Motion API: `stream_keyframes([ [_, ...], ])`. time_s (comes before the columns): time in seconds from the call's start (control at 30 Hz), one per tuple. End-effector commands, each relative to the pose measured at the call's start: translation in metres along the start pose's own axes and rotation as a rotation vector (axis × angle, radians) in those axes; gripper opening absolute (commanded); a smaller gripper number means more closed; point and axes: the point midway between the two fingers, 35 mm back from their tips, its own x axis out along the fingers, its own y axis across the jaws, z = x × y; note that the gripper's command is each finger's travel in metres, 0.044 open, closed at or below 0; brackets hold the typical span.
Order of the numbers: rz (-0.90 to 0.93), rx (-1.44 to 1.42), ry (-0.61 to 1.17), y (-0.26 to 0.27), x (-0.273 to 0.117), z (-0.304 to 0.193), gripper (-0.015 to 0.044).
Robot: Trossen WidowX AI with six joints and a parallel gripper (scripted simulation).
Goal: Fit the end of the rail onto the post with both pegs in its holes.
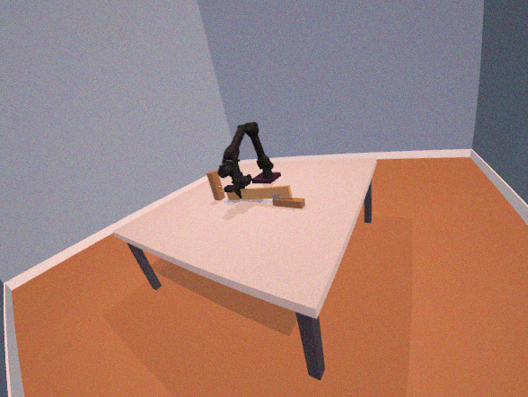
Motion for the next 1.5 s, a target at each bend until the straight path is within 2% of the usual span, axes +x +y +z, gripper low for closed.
stream_keyframes([
  [0.0, -0.002, 0.001, 0.004, 0.000, -0.001, 0.000, 0.0000],
  [1.47, -0.003, 0.001, 0.004, -0.006, -0.024, 0.000, 0.0000],
])
